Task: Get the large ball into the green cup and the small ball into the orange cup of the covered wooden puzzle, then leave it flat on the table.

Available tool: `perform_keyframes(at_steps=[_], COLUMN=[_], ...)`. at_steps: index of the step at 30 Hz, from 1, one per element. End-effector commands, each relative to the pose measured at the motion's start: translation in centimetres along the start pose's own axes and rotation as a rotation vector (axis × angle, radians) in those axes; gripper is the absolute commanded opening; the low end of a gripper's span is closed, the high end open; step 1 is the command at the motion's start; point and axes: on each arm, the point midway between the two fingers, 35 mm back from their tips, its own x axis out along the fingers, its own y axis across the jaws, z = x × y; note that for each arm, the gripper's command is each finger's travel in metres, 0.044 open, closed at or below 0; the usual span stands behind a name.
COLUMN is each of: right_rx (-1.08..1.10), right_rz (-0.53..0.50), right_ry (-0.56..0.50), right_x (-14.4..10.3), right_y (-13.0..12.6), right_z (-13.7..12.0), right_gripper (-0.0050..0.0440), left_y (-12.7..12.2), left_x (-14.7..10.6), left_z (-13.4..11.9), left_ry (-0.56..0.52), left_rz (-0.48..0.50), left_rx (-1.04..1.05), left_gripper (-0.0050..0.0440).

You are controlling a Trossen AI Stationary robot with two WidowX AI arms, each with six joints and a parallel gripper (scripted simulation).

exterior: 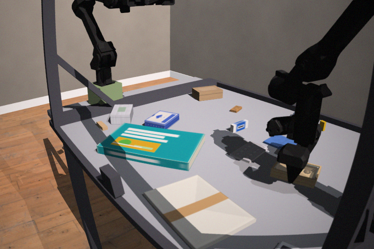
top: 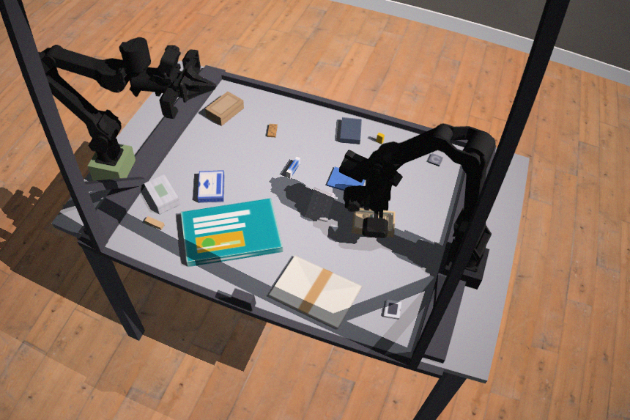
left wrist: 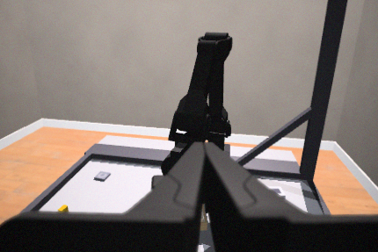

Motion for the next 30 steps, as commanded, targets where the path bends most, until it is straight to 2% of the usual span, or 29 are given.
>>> perform_keyframes(at_steps=[1,11,12,19,22,23,30], right_rx=[0.002,0.002,0.002,0.002,0.002,0.002,0.002], right_rz=[-0.011,-0.011,-0.019,-0.019,-0.005,-0.019,-0.016], right_ry=[-0.021,-0.021,-0.039,-0.038,-0.007,-0.039,-0.032], right_x=[-0.5,-0.5,-1.5,-2.2,-1.1,-3.1,-6.0], right_y=[-0.2,-0.2,-0.4,-0.3,0.1,-0.3,-0.3], right_z=[0.6,0.6,0.9,0.8,-0.1,0.8,0.7], right_gripper=[0.0395,0.0395,0.0395,0.0395,0.0395,0.0395,0.0395], left_y=[0.0,0.0,0.0,0.0,0.0,0.0,0.0], left_x=[-0.1,-0.1,-0.1,-0.1,-0.1,-0.1,-0.1], left_z=[0.6,0.6,0.6,0.6,0.6,0.6,0.6], left_ry=[-0.015,-0.015,-0.015,-0.015,-0.015,-0.015,-0.015], left_rz=[0.000,0.000,0.000,0.000,0.000,0.000,0.000], left_rx=[0.000,0.000,0.000,0.000,0.000,0.000,0.000], left_gripper=[-0.0050,-0.0050,-0.0050,-0.0050,-0.0050,-0.0050,-0.0050])
